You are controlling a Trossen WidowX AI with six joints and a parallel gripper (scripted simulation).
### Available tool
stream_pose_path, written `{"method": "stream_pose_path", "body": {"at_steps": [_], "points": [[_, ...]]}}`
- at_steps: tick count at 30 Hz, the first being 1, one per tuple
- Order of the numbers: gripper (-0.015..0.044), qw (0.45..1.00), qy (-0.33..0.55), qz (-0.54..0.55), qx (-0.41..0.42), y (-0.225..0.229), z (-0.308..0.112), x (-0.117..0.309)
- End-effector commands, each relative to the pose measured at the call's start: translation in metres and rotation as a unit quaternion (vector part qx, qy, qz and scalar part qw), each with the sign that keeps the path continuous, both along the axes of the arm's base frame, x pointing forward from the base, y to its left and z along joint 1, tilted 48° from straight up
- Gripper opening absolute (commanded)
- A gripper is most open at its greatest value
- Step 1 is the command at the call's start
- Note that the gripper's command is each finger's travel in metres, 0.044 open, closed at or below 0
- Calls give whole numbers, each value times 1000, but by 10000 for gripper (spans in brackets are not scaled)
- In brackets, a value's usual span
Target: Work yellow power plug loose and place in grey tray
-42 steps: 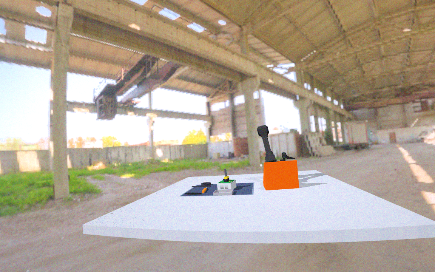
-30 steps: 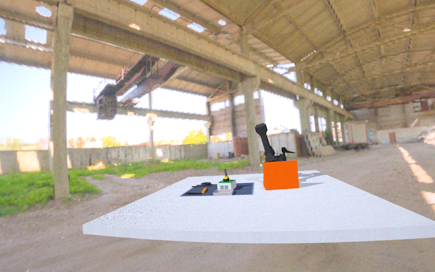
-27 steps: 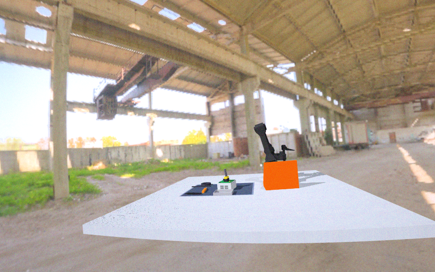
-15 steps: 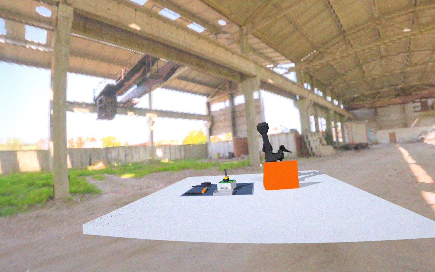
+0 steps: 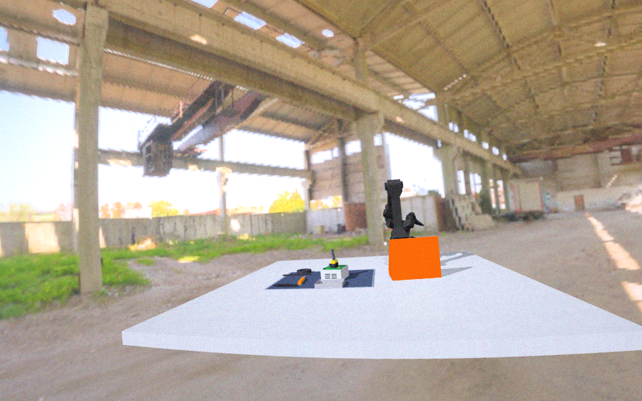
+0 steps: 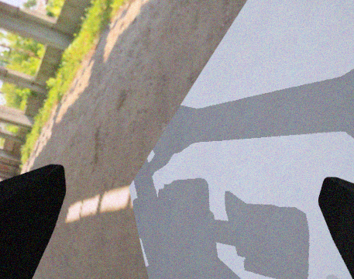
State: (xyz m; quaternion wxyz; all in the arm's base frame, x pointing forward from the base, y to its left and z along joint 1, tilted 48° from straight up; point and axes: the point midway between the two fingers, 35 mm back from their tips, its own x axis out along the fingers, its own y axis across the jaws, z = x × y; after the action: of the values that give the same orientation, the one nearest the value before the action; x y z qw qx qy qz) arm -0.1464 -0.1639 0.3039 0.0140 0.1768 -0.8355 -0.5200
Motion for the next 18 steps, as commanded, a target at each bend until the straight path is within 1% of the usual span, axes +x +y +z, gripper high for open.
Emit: {"method": "stream_pose_path", "body": {"at_steps": [1,5,8,10,13,16,18], "points": [[430,1000,0,8,5,19,16,4],[430,1000,1,22,19,13,15,7],[430,995,8,69,69,-5,11,19],[430,986,18,119,119,-24,7,35],[430,954,45,212,207,-53,-3,69],[430,902,86,303,295,-77,-14,110],[430,864,111,359,335,-88,-22,139]]}}
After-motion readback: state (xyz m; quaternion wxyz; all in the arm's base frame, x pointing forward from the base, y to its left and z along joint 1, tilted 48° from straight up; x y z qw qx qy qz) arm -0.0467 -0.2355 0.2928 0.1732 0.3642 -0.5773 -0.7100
